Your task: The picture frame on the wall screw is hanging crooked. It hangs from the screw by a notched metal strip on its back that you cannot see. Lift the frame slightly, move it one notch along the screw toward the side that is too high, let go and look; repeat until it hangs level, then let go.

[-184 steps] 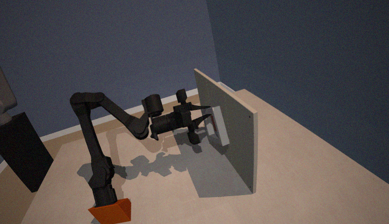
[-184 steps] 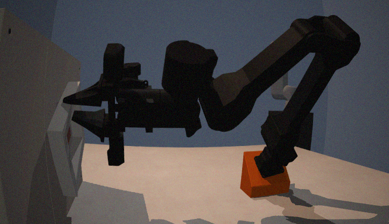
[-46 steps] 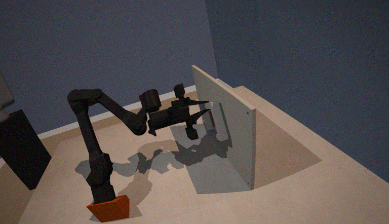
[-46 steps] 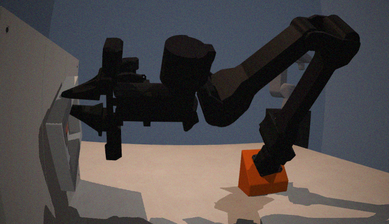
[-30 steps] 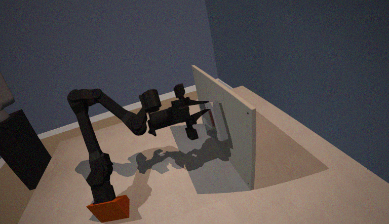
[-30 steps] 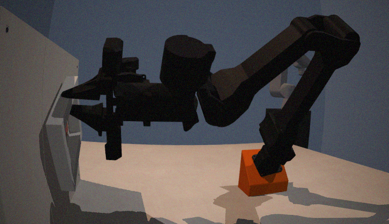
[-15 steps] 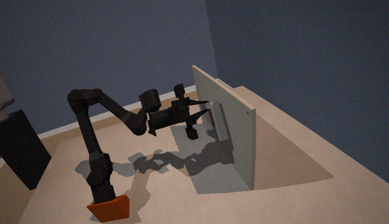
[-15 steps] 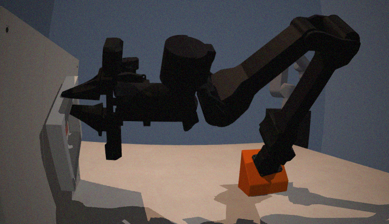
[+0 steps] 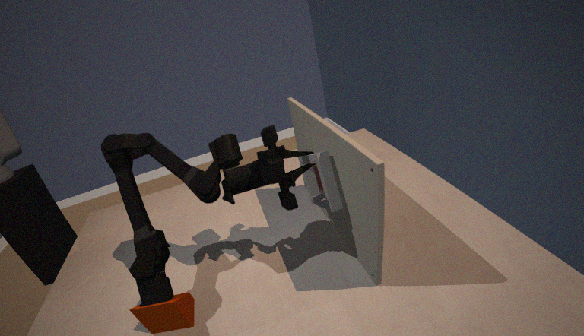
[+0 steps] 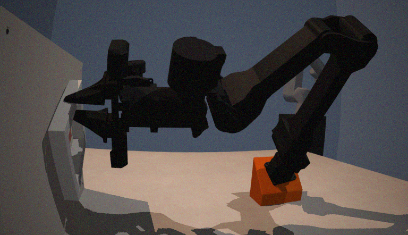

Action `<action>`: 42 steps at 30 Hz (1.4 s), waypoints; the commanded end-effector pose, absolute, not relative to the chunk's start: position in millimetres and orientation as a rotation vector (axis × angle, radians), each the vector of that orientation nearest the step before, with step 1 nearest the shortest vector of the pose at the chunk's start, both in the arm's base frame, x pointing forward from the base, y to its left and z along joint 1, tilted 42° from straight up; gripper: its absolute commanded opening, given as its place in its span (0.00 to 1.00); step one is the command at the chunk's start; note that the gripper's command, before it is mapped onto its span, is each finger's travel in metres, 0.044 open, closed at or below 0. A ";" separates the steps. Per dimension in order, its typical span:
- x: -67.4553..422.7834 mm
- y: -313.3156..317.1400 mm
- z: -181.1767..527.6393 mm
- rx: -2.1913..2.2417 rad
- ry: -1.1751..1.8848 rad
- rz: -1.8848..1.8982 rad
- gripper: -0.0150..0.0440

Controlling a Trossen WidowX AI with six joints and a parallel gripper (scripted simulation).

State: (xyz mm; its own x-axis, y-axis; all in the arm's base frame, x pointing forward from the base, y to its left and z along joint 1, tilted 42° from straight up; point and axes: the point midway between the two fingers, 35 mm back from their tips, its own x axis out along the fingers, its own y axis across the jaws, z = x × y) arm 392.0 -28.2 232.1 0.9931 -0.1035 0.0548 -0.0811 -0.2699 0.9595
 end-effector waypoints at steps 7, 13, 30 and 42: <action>391.5 -31.2 234.3 1.848 -0.148 -0.021 0.25; 391.6 -31.1 233.8 1.848 -0.148 -0.021 0.25; 392.1 -29.7 229.8 1.848 -0.148 -0.021 0.25; 392.6 -28.0 227.2 1.846 -0.135 -0.021 0.25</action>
